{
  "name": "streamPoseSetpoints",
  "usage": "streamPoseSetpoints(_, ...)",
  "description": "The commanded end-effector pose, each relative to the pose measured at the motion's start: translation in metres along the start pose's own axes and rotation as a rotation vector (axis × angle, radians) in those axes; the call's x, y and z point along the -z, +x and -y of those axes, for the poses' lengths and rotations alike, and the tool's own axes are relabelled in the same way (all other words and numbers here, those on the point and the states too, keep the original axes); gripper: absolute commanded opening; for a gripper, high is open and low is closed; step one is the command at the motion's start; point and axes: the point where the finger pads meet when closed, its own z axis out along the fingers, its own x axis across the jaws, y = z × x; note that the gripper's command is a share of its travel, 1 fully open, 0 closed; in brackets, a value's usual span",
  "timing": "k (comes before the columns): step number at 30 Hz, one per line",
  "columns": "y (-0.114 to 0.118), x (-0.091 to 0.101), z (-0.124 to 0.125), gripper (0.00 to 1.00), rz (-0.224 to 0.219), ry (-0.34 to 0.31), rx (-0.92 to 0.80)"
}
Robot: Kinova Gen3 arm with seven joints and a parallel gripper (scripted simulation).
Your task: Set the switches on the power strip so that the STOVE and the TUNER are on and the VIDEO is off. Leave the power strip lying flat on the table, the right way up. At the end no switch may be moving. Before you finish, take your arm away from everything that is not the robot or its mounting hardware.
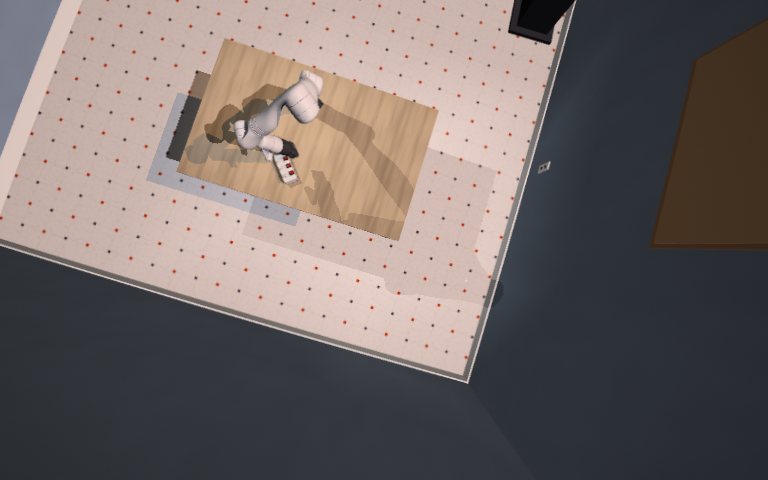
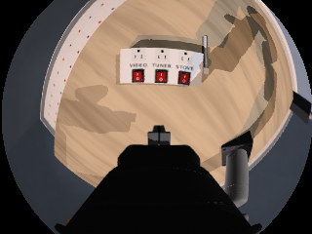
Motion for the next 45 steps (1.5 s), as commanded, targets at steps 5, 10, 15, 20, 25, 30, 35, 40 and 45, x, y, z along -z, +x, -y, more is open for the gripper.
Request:
streamPoseSetpoints(5, 0.0015, 0.0002, 0.0001, 0.00, 0.000, -0.001, -0.009)
streamPoseSetpoints(10, 0.0035, 0.0001, -0.0001, 0.00, -0.002, -0.004, -0.022)
streamPoseSetpoints(15, 0.0047, -0.0001, -0.0002, 0.00, -0.002, -0.006, -0.030)
streamPoseSetpoints(20, 0.0055, -0.0001, -0.0003, 0.00, -0.003, -0.007, -0.035)
streamPoseSetpoints(25, 0.0057, -0.0001, -0.0003, 0.00, -0.003, -0.007, -0.036)
streamPoseSetpoints(30, 0.0057, -0.0001, -0.0003, 0.00, -0.003, -0.007, -0.036)
streamPoseSetpoints(35, 0.0057, -0.0001, -0.0003, 0.00, -0.003, -0.007, -0.036)
streamPoseSetpoints(40, 0.0057, -0.0001, -0.0003, 0.00, -0.003, -0.007, -0.036)
streamPoseSetpoints(45, 0.0057, -0.0001, -0.0003, 0.00, -0.003, -0.007, -0.036)
